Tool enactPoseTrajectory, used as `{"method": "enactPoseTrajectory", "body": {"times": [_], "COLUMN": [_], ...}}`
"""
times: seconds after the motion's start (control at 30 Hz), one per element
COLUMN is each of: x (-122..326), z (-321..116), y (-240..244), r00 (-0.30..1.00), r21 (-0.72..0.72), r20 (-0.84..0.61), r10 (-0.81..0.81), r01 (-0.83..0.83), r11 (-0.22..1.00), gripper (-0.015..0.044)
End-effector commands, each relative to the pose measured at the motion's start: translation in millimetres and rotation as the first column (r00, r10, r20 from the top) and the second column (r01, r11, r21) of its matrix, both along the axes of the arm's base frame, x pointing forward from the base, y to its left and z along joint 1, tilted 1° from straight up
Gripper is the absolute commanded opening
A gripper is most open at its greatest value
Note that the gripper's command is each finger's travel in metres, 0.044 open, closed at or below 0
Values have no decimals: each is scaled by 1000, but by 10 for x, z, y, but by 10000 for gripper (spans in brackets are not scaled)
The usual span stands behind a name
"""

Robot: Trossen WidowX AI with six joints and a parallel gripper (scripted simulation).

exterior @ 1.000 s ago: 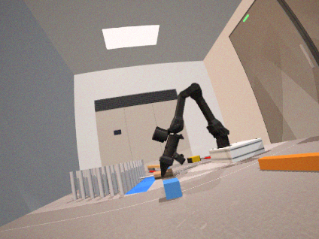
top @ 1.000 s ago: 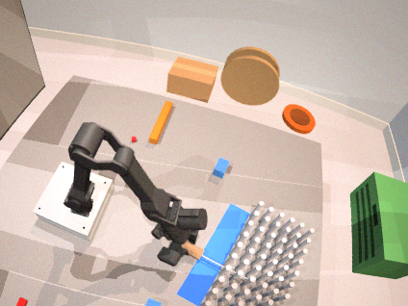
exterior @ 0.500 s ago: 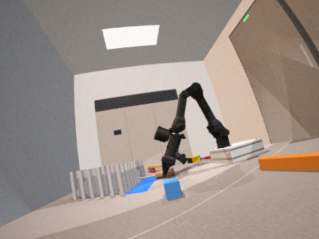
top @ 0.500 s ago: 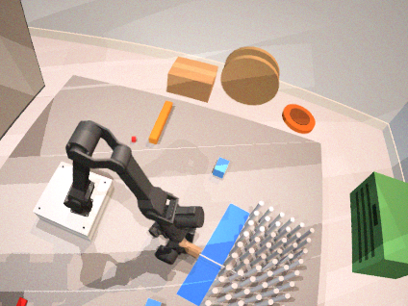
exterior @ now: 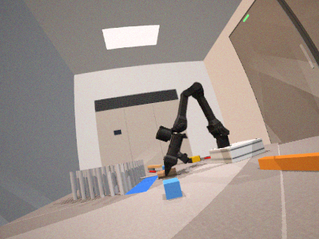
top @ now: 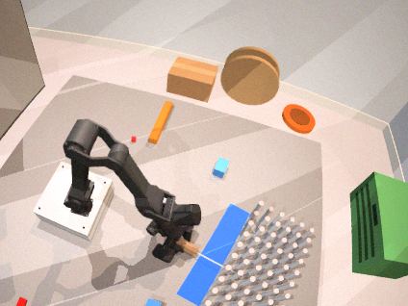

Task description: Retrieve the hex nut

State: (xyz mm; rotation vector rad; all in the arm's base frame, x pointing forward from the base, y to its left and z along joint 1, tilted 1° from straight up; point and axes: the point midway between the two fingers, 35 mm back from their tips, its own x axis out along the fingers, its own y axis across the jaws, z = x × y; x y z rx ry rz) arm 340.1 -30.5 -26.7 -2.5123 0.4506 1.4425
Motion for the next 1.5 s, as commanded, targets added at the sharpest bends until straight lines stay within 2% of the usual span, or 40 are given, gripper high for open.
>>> {"method": "enactPoseTrajectory", "body": {"times": [0.0, 1.47], "x": [-31, -299], "z": [4, -5], "y": [1, 108], "r00": [1000, 1000], "r21": [-1, -1], "r20": [3, 1], "r10": [-7, -7], "r01": [7, 7], "r11": [1000, 1000], "gripper": [0, 0]}}
